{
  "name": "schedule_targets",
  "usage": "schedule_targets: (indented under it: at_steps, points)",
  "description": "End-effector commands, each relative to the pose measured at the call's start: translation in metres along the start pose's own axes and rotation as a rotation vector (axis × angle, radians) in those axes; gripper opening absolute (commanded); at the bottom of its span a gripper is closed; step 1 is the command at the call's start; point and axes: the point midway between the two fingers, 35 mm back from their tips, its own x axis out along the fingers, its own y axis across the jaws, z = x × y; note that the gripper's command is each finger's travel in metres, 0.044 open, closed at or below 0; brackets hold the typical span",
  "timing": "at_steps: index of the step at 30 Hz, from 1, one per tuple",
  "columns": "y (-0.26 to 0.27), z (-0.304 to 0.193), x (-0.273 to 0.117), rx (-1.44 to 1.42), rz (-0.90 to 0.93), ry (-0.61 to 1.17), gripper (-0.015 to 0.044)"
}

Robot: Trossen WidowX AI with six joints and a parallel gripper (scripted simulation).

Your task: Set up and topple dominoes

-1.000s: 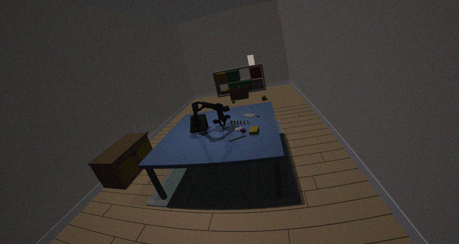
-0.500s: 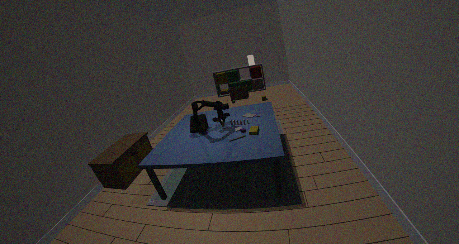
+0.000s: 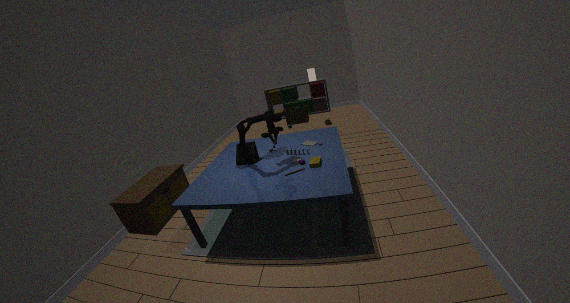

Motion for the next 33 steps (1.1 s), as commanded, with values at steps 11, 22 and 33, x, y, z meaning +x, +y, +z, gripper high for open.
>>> schedule_targets:
  at_steps: [11,22,33]
  points:
    - [0.085,-0.042,0.005,-0.473,-0.014,0.005,0.0107]
    - [0.092,-0.04,0.056,-0.474,-0.009,0.006,0.0107]
    - [0.088,-0.04,0.11,-0.473,-0.012,0.003,0.0107]
